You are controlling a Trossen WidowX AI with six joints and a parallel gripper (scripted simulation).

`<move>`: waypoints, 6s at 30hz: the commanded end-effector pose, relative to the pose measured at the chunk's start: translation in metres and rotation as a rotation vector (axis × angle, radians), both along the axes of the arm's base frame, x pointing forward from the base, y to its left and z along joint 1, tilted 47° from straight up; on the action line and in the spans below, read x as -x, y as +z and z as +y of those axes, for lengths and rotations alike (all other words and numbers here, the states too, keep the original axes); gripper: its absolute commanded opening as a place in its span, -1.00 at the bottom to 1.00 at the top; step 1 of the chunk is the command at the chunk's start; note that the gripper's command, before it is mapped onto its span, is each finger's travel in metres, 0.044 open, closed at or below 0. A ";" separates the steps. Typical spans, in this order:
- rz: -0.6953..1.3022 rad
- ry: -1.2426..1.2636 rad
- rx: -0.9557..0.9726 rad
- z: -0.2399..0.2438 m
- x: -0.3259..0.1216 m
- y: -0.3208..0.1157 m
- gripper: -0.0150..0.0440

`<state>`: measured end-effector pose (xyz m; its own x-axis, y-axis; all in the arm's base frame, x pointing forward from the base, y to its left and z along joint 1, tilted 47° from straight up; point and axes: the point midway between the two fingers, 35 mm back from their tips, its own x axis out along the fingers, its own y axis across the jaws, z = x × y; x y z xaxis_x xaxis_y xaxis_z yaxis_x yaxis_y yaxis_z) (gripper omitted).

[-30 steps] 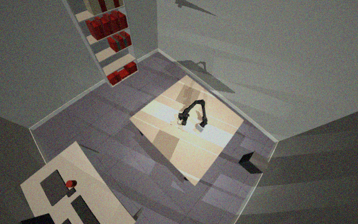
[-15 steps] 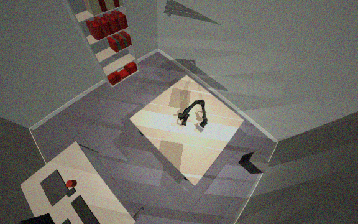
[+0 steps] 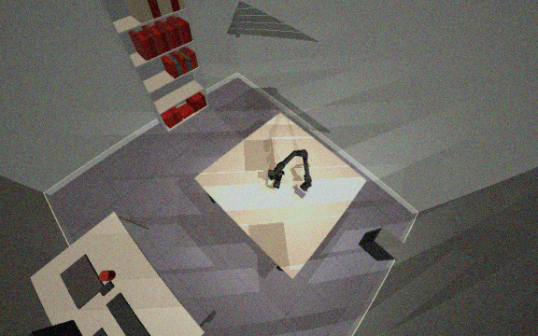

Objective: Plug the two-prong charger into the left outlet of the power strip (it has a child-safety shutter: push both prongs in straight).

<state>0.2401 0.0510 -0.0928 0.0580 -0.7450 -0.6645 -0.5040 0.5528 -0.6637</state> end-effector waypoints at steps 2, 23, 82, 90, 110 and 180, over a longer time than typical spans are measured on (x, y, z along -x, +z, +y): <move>-0.005 -0.004 -0.004 0.002 -0.002 0.001 -0.49; -0.005 -0.004 -0.004 0.003 -0.003 0.000 -0.49; -0.005 -0.004 -0.004 0.004 -0.007 -0.001 -0.49; -0.005 -0.004 -0.004 0.005 -0.009 -0.001 -0.49; -0.005 -0.004 -0.004 0.006 -0.011 -0.002 -0.49; -0.006 -0.004 -0.005 0.009 -0.017 -0.004 -0.49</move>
<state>0.2542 0.0582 -0.0968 0.0524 -0.7448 -0.6652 -0.4982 0.5578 -0.6638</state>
